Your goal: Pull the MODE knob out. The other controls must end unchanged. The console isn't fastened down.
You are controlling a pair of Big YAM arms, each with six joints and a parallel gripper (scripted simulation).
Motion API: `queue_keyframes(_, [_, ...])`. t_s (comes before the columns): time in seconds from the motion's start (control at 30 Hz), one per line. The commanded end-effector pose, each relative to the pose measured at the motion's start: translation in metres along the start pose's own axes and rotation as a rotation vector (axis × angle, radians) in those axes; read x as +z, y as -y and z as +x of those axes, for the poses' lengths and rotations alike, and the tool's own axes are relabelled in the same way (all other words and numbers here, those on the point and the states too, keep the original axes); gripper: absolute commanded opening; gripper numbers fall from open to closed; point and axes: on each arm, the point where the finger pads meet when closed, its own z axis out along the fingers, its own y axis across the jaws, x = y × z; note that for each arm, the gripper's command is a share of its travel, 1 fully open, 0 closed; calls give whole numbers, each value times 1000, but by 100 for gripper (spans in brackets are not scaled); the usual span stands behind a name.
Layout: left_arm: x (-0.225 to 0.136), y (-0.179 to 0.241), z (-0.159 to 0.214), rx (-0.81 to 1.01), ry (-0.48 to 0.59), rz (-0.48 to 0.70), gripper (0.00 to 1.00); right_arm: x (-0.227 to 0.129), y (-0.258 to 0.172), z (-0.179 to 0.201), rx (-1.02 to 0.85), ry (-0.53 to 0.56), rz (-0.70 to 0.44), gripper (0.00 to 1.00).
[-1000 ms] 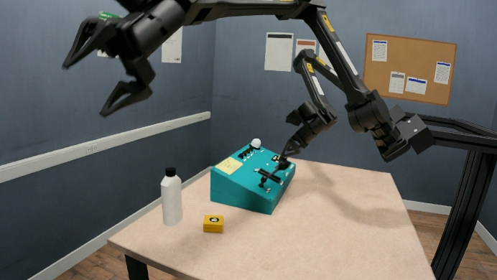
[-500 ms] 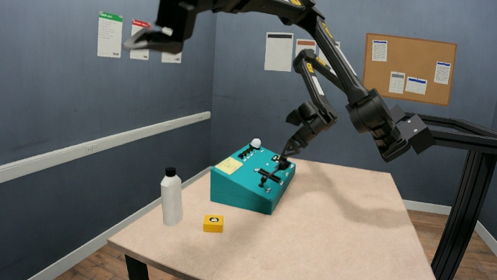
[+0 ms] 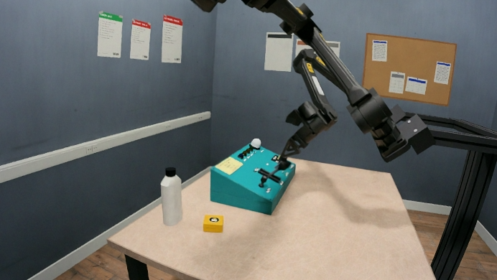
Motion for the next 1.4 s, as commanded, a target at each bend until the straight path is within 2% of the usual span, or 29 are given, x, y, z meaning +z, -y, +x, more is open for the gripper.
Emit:
queue_keyframes(0.0, [-12, -18, -19, -81, 58, -46, 100, -14, -10, -17, 29, 20, -31, 100])
queue_keyframes(0.6, [-15, -24, -18, -95, 67, -61, 100, -13, -5, -17, 28, 20, -32, 100])
queue_keyframes(0.63, [-15, -24, -18, -95, 67, -61, 100, 5, 14, -16, 36, 15, 4, 100])
queue_keyframes(0.73, [-15, -24, -18, -95, 67, -61, 100, 14, 58, -21, 26, 16, 4, 100])
queue_keyframes(0.8, [-15, -24, -18, -95, 67, -61, 100, 14, 58, -21, 26, 16, 4, 100])
queue_keyframes(0.93, [-15, -24, -18, -95, 67, -61, 100, 19, 149, -22, 22, 19, 5, 100])
queue_keyframes(1.1, [-15, -24, -18, -95, 67, -61, 100, 4, 231, -14, 17, 24, 6, 100])
queue_keyframes(1.2, [-15, -24, -18, -95, 67, -61, 100, -1, 244, -7, -1, 9, 3, 100])
queue_keyframes(1.37, [-15, -24, -18, -95, 67, -61, 100, -4, 226, -4, -16, 8, -33, 100])
